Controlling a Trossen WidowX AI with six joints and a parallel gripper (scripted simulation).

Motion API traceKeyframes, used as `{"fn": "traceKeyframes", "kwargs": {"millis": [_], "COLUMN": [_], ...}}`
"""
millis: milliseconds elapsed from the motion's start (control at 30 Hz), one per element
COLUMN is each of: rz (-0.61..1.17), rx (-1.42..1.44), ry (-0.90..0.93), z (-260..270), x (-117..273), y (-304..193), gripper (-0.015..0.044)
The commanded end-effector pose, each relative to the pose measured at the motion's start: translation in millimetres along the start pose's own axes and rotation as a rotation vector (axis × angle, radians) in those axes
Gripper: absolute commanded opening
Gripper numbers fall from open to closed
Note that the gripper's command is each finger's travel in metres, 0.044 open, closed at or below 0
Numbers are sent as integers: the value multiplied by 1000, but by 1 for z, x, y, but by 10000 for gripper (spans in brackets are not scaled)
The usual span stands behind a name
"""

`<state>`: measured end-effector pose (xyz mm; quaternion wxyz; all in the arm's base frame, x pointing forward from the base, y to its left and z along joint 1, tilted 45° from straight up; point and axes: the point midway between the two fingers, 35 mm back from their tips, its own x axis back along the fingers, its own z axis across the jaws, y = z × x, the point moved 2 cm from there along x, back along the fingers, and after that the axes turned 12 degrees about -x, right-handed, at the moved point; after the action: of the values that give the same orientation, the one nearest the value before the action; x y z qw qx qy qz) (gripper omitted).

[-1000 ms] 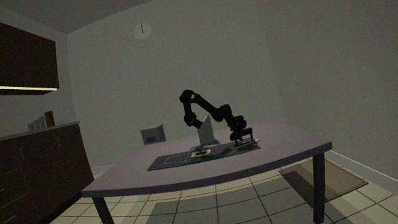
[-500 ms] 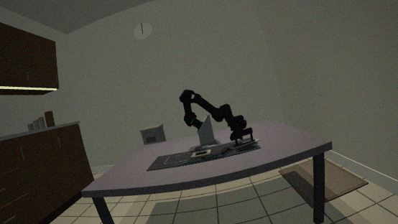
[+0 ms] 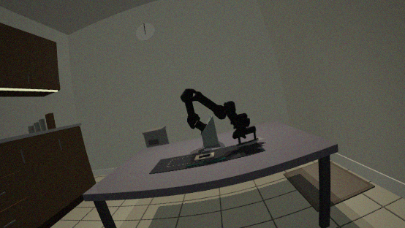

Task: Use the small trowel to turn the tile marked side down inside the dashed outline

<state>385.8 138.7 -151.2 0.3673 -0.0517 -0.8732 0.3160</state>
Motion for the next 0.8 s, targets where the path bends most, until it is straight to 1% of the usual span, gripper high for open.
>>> {"fn": "traceKeyframes", "kwargs": {"millis": [0,267,633,767], "rz": [-7,4,202,215], "rx": [-19,-38,-334,-351], "ry": [-36,-39,-96,-100], "z": [-28,-28,-25,-24], "x": [19,19,26,27], "y": [6,0,-94,-100], "gripper": [0,0,0,0]}}
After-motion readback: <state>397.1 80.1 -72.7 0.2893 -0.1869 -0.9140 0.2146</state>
